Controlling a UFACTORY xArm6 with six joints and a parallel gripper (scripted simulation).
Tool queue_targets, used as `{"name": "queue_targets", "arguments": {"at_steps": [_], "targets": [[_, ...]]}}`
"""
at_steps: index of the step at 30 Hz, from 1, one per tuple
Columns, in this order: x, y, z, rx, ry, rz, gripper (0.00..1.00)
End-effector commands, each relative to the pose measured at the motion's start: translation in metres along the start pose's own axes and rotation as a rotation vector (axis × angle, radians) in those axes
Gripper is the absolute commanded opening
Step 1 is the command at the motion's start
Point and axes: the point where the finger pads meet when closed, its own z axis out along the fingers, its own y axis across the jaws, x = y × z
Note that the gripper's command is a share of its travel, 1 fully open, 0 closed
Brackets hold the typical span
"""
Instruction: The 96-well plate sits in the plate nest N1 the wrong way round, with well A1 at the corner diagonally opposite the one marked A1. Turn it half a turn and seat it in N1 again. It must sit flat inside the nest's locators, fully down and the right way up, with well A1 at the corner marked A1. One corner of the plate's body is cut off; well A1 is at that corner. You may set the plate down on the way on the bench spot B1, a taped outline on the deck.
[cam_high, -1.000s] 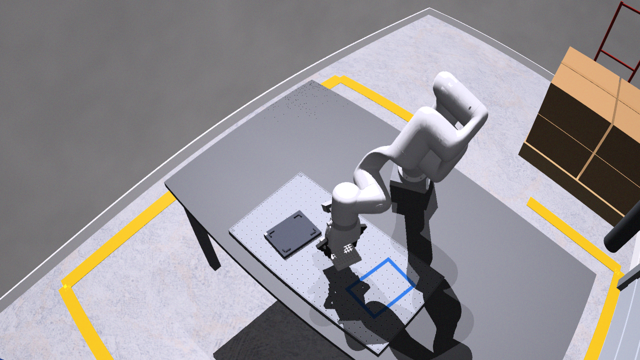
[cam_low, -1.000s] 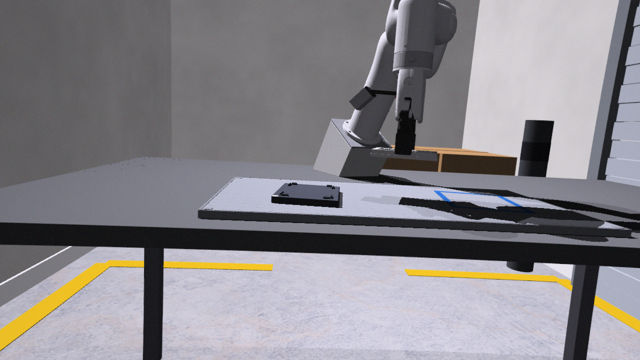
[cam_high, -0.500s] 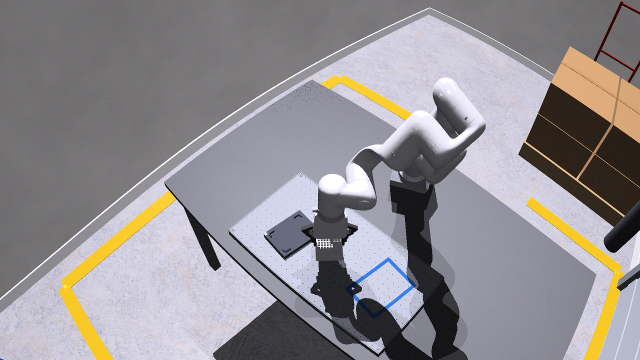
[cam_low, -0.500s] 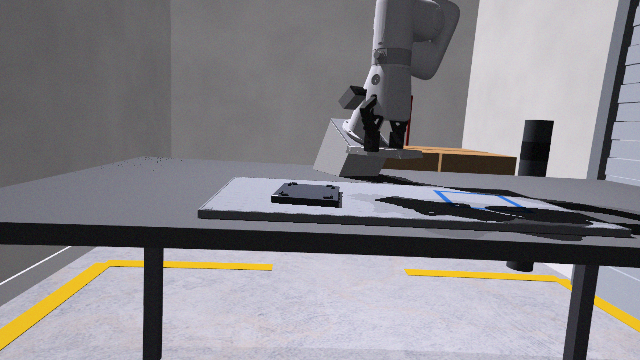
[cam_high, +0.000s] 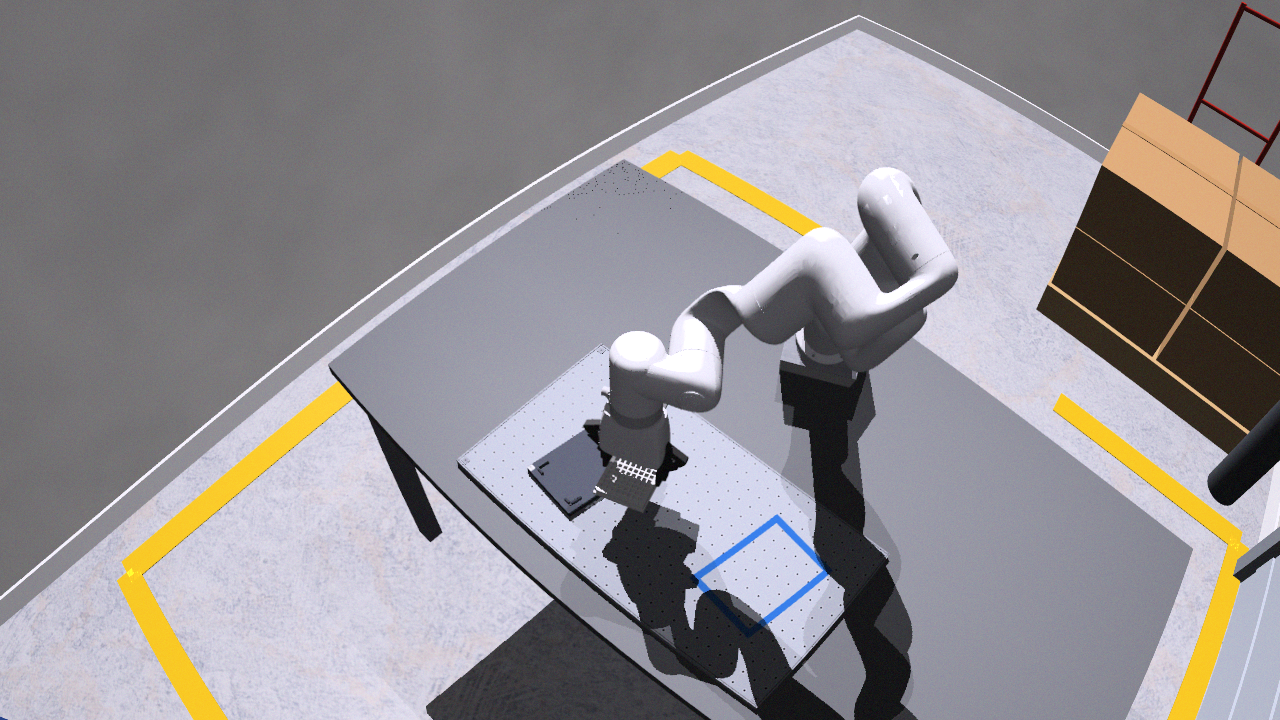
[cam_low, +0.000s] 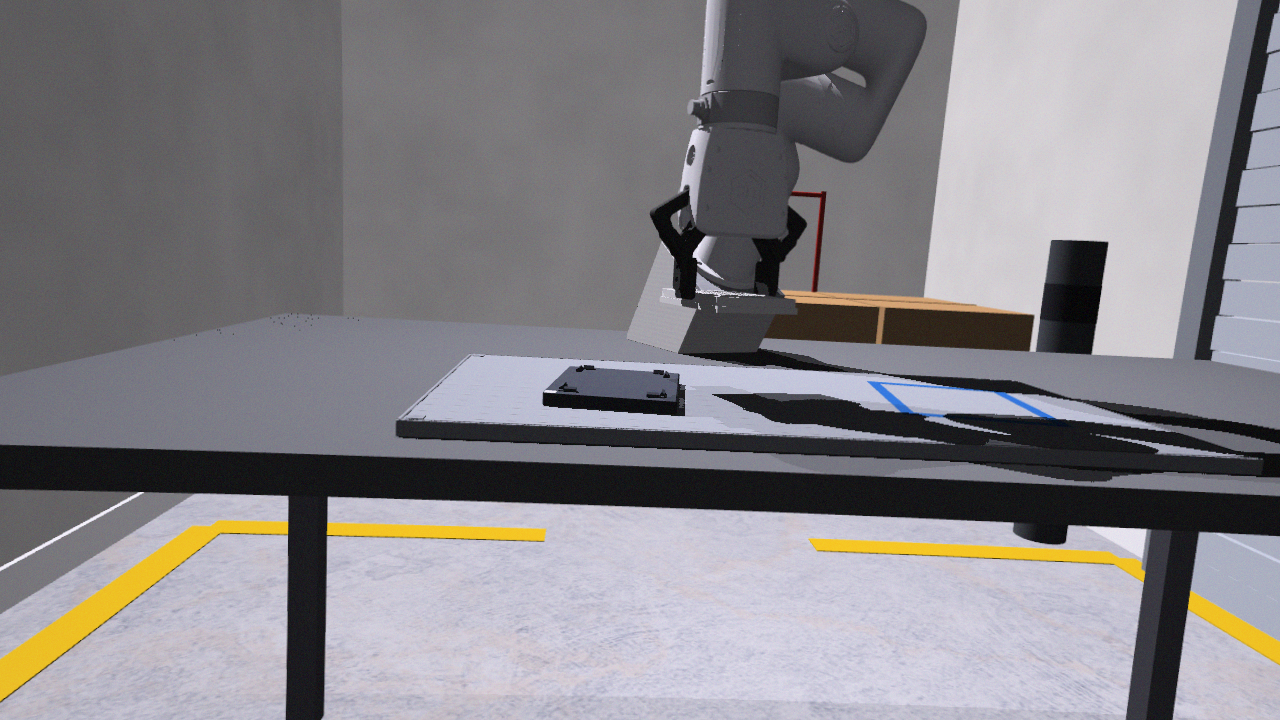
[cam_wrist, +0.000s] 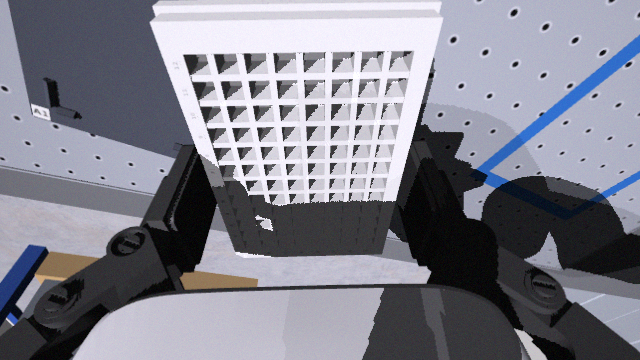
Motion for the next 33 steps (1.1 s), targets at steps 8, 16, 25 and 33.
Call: {"name": "queue_targets", "arguments": {"at_steps": [8, 16, 25, 33], "targets": [[0.006, -0.039, -0.002, 0.003, 0.009, 0.39, 0.0], [0.011, -0.058, -0.002, 0.003, 0.009, 0.456, 0.0], [0.017, -0.088, -0.003, 0.003, 0.009, 0.456, 0.0], [0.02, -0.103, -0.004, 0.003, 0.009, 0.456, 0.0]]}}
